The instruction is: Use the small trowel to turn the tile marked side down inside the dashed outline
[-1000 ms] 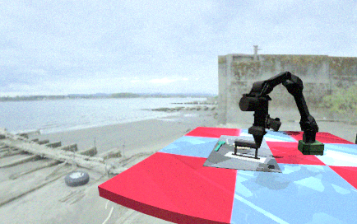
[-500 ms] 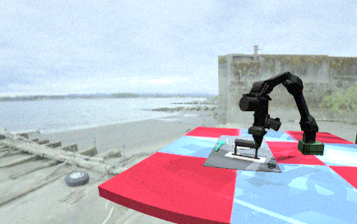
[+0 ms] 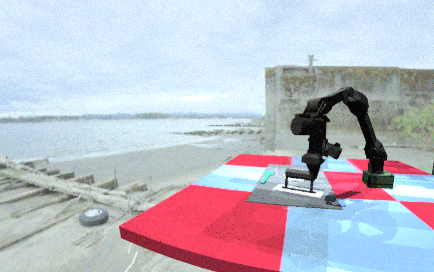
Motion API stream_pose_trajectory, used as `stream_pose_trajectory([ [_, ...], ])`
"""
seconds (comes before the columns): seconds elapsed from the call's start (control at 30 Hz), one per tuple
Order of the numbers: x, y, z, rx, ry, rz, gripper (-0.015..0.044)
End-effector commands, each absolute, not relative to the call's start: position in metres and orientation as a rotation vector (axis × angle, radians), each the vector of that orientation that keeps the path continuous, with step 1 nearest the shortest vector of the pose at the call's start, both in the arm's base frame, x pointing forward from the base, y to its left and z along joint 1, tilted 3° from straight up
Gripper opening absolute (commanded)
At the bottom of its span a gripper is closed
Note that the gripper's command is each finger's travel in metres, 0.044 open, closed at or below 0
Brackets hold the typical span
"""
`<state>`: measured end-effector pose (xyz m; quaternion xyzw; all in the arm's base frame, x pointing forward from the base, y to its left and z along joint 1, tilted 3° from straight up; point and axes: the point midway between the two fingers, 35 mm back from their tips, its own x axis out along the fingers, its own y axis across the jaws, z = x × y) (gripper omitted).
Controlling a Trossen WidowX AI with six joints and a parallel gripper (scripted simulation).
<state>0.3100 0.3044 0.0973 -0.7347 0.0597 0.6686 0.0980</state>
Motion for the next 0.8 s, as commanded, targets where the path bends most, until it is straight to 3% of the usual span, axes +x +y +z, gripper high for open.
stream_pose_trajectory([
  [0.0, 0.3100, 0.3044, 0.0973, -2.175, 0.177, 1.979, 0.0100],
  [0.13, 0.3100, 0.3044, 0.0973, -2.175, 0.177, 1.979, 0.0100],
  [0.27, 0.3100, 0.3044, 0.0973, -2.175, 0.177, 1.979, 0.0000],
  [0.67, 0.3100, 0.3044, 0.0973, -2.175, 0.177, 1.979, 0.0000],
  [0.77, 0.3100, 0.3044, 0.0973, -2.175, 0.177, 1.979, 0.0079],
])
